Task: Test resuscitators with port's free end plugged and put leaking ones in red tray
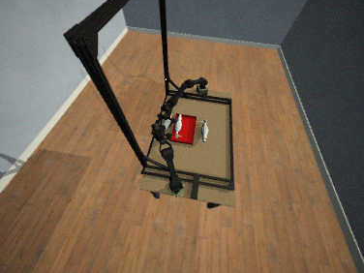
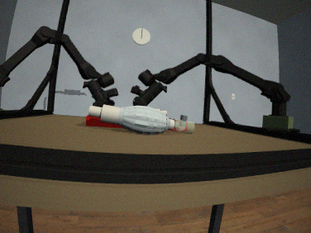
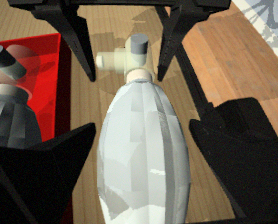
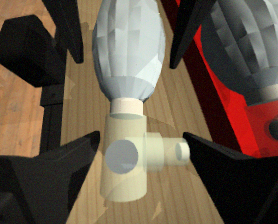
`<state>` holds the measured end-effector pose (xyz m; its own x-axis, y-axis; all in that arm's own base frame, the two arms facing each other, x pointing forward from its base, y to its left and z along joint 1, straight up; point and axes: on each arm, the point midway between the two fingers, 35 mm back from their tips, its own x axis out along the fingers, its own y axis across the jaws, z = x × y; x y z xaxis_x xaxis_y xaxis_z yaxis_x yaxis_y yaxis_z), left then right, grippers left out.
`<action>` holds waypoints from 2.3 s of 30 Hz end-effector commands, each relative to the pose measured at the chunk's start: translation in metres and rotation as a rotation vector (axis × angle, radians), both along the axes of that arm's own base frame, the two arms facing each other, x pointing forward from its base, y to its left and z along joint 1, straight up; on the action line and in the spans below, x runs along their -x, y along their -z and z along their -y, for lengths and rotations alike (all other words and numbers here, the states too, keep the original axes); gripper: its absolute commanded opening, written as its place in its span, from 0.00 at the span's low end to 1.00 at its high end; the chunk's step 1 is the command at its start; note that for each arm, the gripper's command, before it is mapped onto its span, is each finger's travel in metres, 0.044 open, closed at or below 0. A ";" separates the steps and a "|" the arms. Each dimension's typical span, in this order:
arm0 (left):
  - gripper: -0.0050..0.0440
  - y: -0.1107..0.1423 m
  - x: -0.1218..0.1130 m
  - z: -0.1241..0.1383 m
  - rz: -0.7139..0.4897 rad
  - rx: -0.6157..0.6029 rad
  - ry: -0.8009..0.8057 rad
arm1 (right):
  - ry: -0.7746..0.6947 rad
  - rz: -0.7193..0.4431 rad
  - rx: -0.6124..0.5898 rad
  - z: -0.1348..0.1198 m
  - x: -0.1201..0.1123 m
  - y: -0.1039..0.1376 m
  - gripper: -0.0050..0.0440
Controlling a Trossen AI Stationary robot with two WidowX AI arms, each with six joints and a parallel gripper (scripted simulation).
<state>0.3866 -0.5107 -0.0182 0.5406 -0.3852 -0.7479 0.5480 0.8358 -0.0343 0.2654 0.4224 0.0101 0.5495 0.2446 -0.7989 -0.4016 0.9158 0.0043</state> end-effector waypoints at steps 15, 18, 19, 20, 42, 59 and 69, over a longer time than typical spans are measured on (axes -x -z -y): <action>1.00 0.000 -0.001 -0.001 0.000 -0.001 -0.003 | -0.001 -0.001 0.001 0.000 0.000 0.000 0.10; 1.00 0.000 -0.001 -0.001 0.000 -0.001 -0.003 | -0.001 -0.001 0.001 0.000 0.000 0.000 0.10; 1.00 0.000 -0.001 -0.001 0.001 0.000 -0.004 | 0.000 -0.001 -0.001 0.000 0.000 0.000 0.10; 1.00 0.000 -0.001 -0.001 0.001 0.000 -0.004 | 0.000 -0.001 -0.001 0.000 0.000 0.000 0.10; 0.10 -0.001 -0.001 -0.001 0.002 0.001 -0.004 | -0.001 -0.001 -0.002 -0.001 0.000 -0.001 0.10; 0.10 -0.001 -0.001 0.000 0.003 0.000 -0.003 | 0.000 0.000 -0.002 0.000 0.000 0.000 0.10; 0.10 -0.001 -0.001 0.000 0.003 0.000 -0.003 | 0.000 0.000 -0.002 0.000 0.000 0.000 0.10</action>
<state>0.3874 -0.5097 -0.0182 0.5437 -0.3809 -0.7479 0.5443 0.8383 -0.0313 0.2653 0.4225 0.0101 0.5493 0.2454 -0.7988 -0.4011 0.9160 0.0056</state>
